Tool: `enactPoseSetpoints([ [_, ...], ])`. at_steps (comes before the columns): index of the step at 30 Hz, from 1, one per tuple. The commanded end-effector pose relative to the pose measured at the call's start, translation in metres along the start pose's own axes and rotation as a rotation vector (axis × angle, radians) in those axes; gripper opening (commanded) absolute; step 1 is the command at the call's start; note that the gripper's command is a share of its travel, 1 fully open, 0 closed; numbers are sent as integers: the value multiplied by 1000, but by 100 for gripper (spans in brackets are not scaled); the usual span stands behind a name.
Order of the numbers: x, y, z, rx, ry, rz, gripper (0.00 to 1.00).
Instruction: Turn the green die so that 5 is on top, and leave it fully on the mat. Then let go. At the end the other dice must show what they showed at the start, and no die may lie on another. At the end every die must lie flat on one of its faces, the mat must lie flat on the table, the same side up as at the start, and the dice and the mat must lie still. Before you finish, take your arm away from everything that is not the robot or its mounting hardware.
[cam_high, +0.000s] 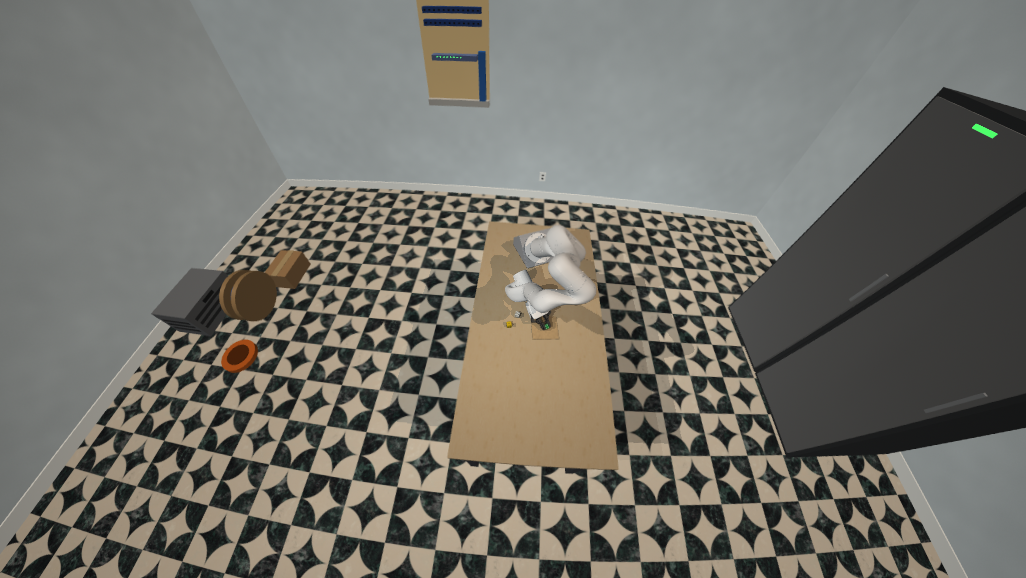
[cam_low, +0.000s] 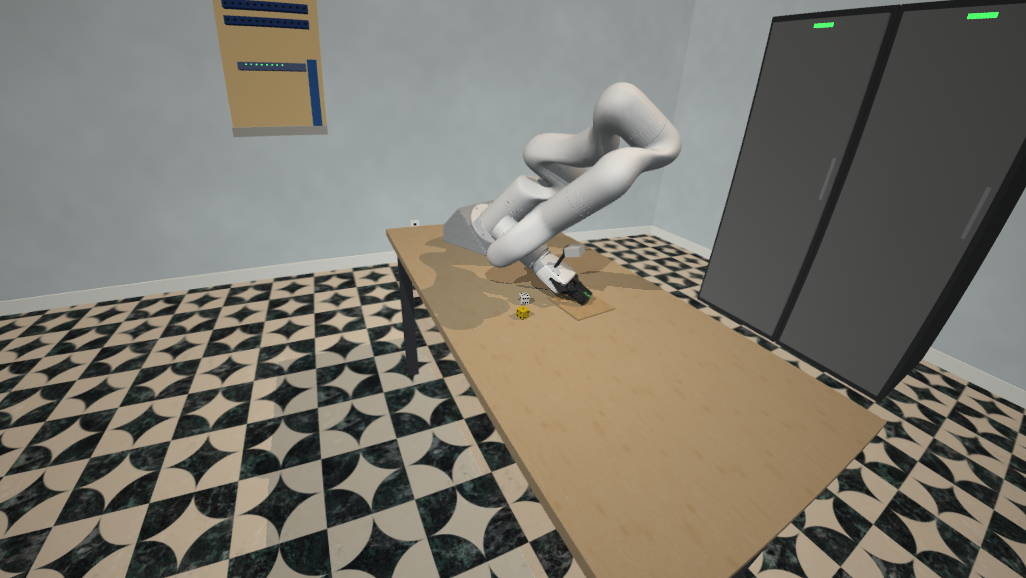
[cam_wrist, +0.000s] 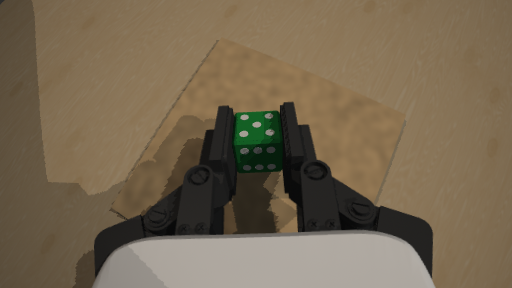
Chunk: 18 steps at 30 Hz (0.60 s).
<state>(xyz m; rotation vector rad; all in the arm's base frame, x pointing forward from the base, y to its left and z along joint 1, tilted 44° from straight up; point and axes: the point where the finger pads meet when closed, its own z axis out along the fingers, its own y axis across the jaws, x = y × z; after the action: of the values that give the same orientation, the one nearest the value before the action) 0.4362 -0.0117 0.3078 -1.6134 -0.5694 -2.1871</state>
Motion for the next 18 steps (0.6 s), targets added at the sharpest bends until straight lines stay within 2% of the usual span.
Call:
enactPoseSetpoints([
  [1,0,0,0,0,1,0,21],
  [7,0,0,0,0,1,0,21],
  [8,0,0,0,0,1,0,25],
  [10,0,0,0,0,1,0,25],
  [11,0,0,0,0,1,0,29],
  [13,0,0,0,0,1,0,29],
  [14,0,0,0,0,1,0,33],
  [16,0,0,0,0,1,0,33],
  [17,0,0,0,0,1,0,37],
  [18,0,0,0,0,1,0,37],
])
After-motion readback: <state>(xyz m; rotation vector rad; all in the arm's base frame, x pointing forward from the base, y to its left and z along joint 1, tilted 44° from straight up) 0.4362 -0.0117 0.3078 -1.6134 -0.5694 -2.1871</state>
